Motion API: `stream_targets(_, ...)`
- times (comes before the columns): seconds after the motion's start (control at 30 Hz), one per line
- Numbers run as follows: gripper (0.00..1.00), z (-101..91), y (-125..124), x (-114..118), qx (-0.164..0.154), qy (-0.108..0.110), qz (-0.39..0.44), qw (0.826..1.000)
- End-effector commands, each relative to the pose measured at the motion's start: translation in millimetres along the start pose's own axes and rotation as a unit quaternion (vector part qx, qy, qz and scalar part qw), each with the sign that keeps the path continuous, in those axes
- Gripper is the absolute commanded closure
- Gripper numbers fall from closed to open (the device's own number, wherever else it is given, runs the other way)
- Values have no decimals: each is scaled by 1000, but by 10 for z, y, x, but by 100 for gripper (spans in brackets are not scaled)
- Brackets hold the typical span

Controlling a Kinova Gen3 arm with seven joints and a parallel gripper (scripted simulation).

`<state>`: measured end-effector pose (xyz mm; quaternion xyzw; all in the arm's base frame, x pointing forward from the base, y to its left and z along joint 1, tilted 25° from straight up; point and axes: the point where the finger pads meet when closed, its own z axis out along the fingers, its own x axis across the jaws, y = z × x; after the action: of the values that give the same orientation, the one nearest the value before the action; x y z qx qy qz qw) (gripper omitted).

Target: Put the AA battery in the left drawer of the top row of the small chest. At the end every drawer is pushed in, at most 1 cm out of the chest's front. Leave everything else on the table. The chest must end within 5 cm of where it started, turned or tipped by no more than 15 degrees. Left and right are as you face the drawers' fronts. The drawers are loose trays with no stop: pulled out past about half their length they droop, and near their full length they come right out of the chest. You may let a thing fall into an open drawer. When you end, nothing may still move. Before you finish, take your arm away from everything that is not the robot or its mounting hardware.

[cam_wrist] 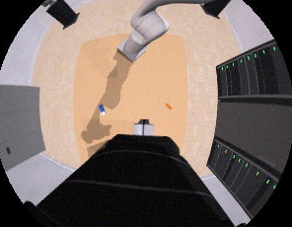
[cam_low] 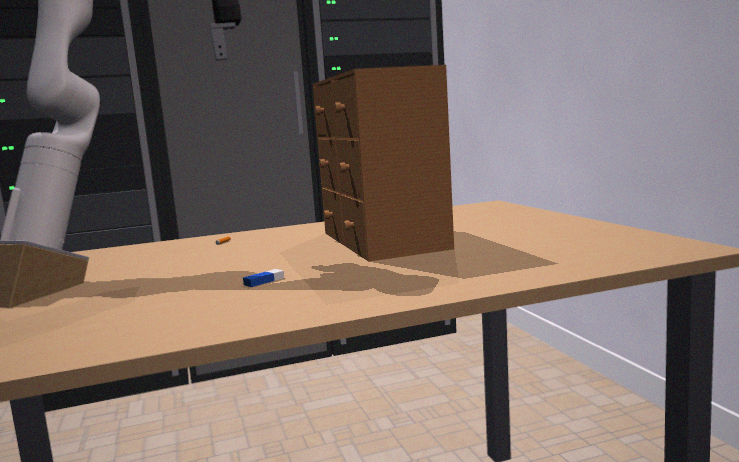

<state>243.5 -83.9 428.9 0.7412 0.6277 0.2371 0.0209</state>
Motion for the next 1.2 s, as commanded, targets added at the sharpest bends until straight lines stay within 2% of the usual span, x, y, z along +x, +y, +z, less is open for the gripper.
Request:
stream_targets(0.0,100,-22,-17,-5,15,1,1,1000)
stream_targets(0.27,100,-61,-24,-15,27,-1,1,1000)
stream_targets(1.17,100,-72,-30,-16,29,-2,1,1000)
